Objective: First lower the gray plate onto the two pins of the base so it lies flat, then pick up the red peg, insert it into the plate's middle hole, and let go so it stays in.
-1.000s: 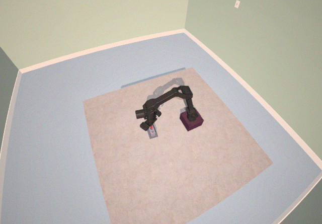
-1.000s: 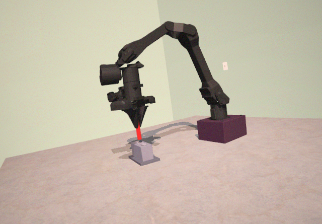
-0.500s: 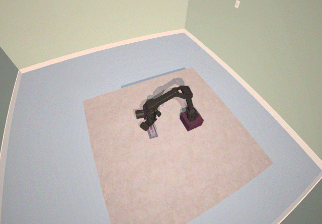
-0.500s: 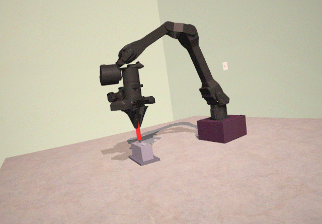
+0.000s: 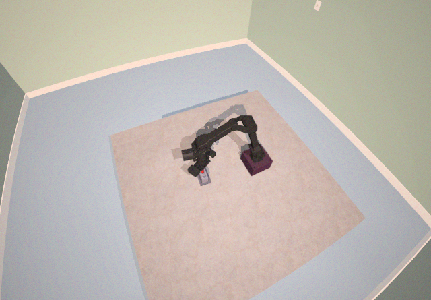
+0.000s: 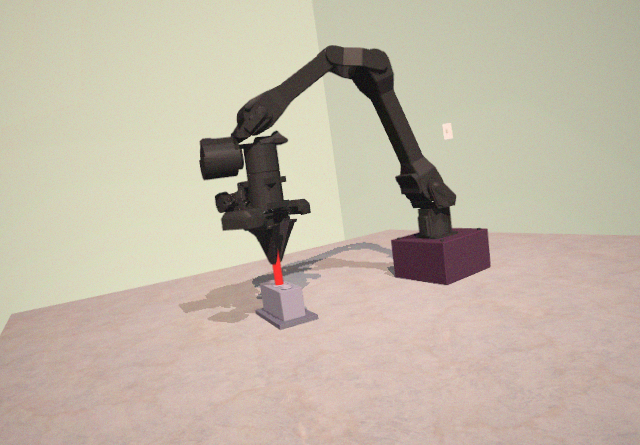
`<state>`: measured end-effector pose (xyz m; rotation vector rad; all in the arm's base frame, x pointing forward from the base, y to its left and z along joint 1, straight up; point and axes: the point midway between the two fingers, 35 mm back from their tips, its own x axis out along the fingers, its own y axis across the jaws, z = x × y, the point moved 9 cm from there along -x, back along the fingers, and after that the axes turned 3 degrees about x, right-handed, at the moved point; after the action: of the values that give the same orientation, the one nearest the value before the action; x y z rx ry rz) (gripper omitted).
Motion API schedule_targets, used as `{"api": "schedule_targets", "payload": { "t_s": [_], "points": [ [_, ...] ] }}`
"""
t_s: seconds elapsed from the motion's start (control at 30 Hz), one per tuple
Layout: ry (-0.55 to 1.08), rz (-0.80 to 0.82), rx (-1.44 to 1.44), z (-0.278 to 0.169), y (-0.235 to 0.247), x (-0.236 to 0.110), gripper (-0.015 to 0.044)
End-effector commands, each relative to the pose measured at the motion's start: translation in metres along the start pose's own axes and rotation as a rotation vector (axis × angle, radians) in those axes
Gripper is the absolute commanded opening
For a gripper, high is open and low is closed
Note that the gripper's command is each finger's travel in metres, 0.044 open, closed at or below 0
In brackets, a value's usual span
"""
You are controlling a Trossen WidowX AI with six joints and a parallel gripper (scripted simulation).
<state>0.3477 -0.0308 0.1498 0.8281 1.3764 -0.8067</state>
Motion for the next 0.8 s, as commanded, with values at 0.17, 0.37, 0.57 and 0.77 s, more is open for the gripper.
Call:
{"api": "schedule_targets", "payload": {
  "t_s": [0.17, 0.37, 0.57, 0.77],
  "points": [
    [-0.001, 0.002, 0.0, 0.0001, 0.0002, -0.001, 0.0],
    [-0.001, 0.002, 0.0, 0.0001, 0.0002, -0.0008, 0.0],
    [-0.001, 0.002, 0.0, -0.0007, 0.0, 0.001, 0.0],
    [-0.001, 0.002, 0.0, -0.0009, 0.0001, 0.0022, 0.0]
  ]
}}
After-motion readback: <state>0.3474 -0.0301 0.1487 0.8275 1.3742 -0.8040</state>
